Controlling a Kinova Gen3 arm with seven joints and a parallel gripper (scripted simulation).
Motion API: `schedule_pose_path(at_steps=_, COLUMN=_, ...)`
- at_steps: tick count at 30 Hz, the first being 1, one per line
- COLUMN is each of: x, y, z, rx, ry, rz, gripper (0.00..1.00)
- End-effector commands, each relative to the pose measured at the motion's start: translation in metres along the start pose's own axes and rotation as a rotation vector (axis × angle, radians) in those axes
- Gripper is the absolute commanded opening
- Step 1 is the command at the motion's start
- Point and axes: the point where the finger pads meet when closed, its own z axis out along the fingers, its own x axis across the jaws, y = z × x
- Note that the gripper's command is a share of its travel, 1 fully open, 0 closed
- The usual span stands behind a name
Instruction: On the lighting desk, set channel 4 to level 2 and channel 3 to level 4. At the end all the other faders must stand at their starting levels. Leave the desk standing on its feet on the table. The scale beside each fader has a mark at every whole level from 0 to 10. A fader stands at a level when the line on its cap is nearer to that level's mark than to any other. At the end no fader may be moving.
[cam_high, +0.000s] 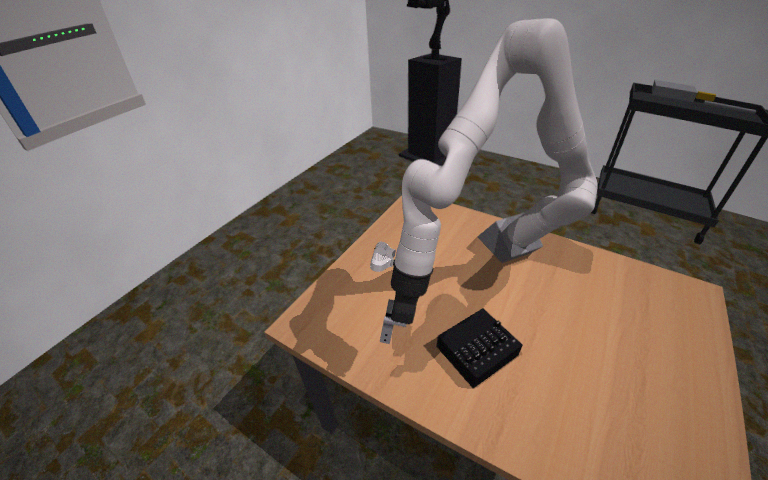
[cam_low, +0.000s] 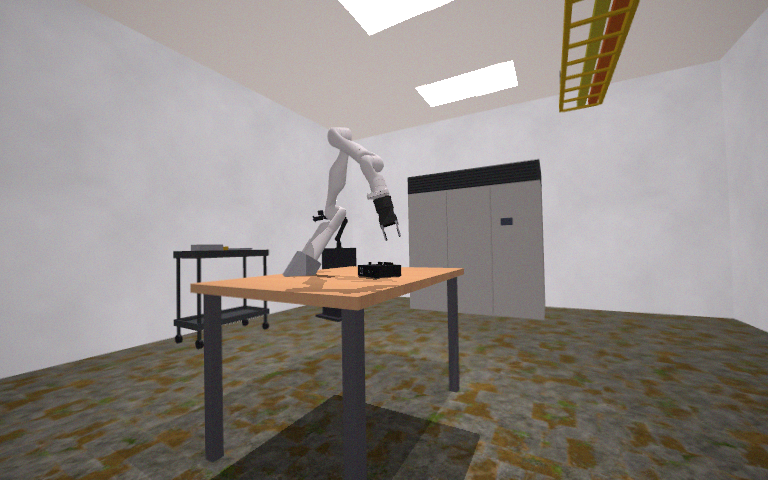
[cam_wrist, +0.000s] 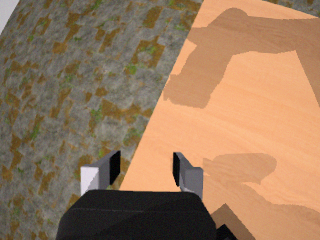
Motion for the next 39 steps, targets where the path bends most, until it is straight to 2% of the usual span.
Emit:
schedule_pose_path(at_steps=1, x=0.000, y=-0.001, z=-0.001, rx=0.002, ry=-0.001, rz=0.000, gripper=1.00)
schedule_pose_path(at_steps=18, x=0.000, y=0.000, z=-0.001, rx=0.002, ry=-0.001, rz=0.000, gripper=1.00)
schedule_pose_path(at_steps=20, x=0.000, y=0.005, z=-0.003, rx=-0.003, ry=0.004, rz=0.009, gripper=1.00)
schedule_pose_path(at_steps=23, x=0.003, y=0.036, z=-0.014, rx=-0.025, ry=0.032, rz=0.054, gripper=1.00)
schedule_pose_path(at_steps=26, x=0.016, y=0.090, z=-0.031, rx=-0.058, ry=0.094, rz=0.140, gripper=1.00)
schedule_pose_path(at_steps=27, x=0.016, y=0.090, z=-0.031, rx=-0.058, ry=0.094, rz=0.140, gripper=1.00)
schedule_pose_path(at_steps=29, x=0.031, y=0.131, z=-0.041, rx=-0.076, ry=0.152, rz=0.210, gripper=1.00)
schedule_pose_path(at_steps=30, x=0.031, y=0.131, z=-0.041, rx=-0.076, ry=0.152, rz=0.210, gripper=1.00)
schedule_pose_path(at_steps=32, x=0.049, y=0.168, z=-0.049, rx=-0.086, ry=0.211, rz=0.278, gripper=1.00)
schedule_pose_path(at_steps=34, x=0.049, y=0.168, z=-0.049, rx=-0.086, ry=0.211, rz=0.278, gripper=1.00)
schedule_pose_path(at_steps=36, x=0.064, y=0.195, z=-0.054, rx=-0.090, ry=0.260, rz=0.335, gripper=1.00)
schedule_pose_path(at_steps=39, x=0.077, y=0.215, z=-0.057, rx=-0.089, ry=0.297, rz=0.377, gripper=1.00)
